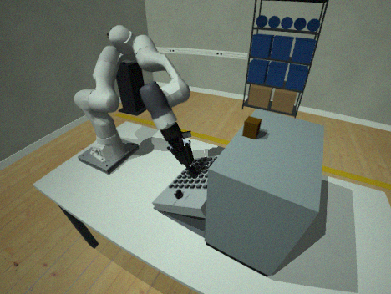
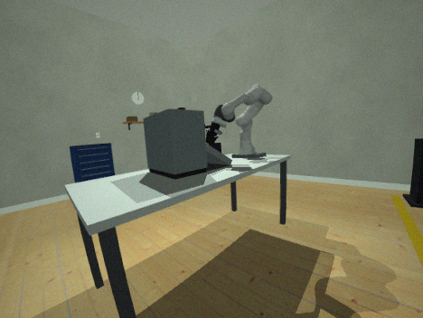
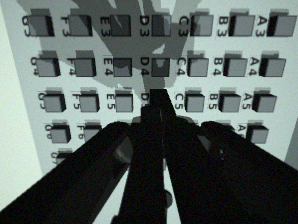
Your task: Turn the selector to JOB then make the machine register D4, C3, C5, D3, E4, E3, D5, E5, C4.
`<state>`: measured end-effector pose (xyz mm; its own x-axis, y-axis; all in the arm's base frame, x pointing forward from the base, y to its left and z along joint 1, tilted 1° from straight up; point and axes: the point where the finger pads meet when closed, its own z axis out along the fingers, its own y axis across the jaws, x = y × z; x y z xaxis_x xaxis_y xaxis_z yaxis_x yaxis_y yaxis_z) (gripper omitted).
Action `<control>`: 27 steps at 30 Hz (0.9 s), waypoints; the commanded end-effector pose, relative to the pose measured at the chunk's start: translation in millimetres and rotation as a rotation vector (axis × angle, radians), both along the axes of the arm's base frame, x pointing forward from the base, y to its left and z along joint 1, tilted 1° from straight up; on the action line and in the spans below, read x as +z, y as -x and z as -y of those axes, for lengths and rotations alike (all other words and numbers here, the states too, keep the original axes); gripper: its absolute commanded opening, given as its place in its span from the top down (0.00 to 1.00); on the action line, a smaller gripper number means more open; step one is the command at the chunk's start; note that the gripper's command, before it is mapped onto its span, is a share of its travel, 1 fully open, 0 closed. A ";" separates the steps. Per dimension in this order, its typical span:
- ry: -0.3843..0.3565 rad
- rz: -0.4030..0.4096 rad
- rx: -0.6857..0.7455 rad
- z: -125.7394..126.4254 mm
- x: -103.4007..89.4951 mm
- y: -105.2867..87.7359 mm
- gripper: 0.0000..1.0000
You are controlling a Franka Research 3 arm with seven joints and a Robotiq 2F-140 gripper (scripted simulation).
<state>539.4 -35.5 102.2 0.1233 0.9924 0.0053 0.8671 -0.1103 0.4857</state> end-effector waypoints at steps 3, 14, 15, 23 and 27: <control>0.005 0.003 0.001 1.0 1.7 -0.8 0.90; 0.005 0.003 0.001 0.7 7.1 2.2 0.90; 0.005 0.003 0.001 0.5 8.2 2.8 0.90; 0.005 0.003 0.002 -0.4 20.9 9.8 0.90; 0.005 0.003 0.002 -0.6 24.4 11.8 0.90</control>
